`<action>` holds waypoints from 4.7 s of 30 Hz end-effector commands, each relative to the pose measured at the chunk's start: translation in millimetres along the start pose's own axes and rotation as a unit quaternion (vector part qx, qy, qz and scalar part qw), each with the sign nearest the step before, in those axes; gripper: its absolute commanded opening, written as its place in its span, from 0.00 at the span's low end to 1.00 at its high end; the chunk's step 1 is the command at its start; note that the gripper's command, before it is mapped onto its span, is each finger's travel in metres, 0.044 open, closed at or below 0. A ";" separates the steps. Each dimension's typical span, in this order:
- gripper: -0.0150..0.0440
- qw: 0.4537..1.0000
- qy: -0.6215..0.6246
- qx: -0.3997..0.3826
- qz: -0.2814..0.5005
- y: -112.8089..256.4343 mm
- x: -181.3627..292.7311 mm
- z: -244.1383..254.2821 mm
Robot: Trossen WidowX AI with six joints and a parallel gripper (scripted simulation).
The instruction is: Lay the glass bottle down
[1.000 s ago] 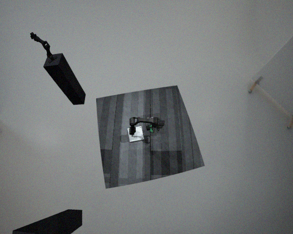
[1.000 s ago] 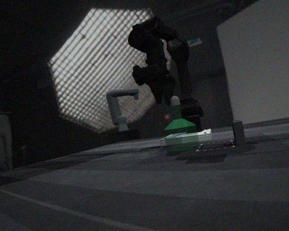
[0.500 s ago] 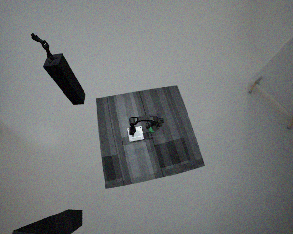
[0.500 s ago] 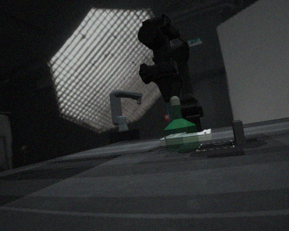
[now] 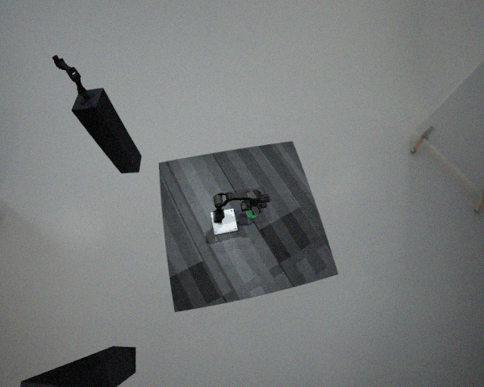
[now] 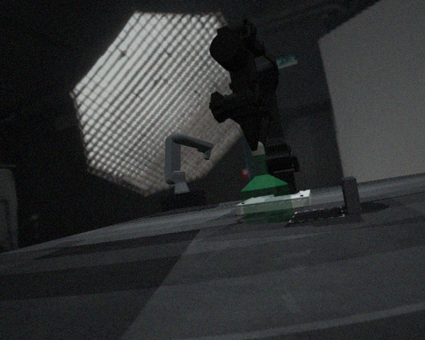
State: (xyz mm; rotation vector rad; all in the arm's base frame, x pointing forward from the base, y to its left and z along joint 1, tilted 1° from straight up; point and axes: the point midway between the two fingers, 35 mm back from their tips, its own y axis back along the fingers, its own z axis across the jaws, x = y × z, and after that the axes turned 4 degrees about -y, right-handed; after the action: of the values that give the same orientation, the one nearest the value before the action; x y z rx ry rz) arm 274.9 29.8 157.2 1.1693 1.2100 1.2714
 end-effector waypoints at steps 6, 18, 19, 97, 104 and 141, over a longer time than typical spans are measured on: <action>0.44 1.000 -0.003 -0.001 -0.001 1.0 -0.1 -0.7; 0.44 1.000 -0.003 -0.001 -0.001 1.0 -0.1 -0.7; 0.44 1.000 -0.003 -0.001 -0.001 1.0 -0.1 -0.7; 0.44 0.996 -0.027 0.000 -0.082 7.8 49.1 -3.3; 0.44 0.995 -0.030 -0.001 -0.090 7.7 53.2 -3.6; 0.44 0.990 -0.043 -0.005 -0.133 6.1 74.3 -4.9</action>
State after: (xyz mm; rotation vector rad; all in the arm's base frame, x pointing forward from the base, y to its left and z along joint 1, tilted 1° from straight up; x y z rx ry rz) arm 266.5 94.5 164.8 0.9982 1.2492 1.0065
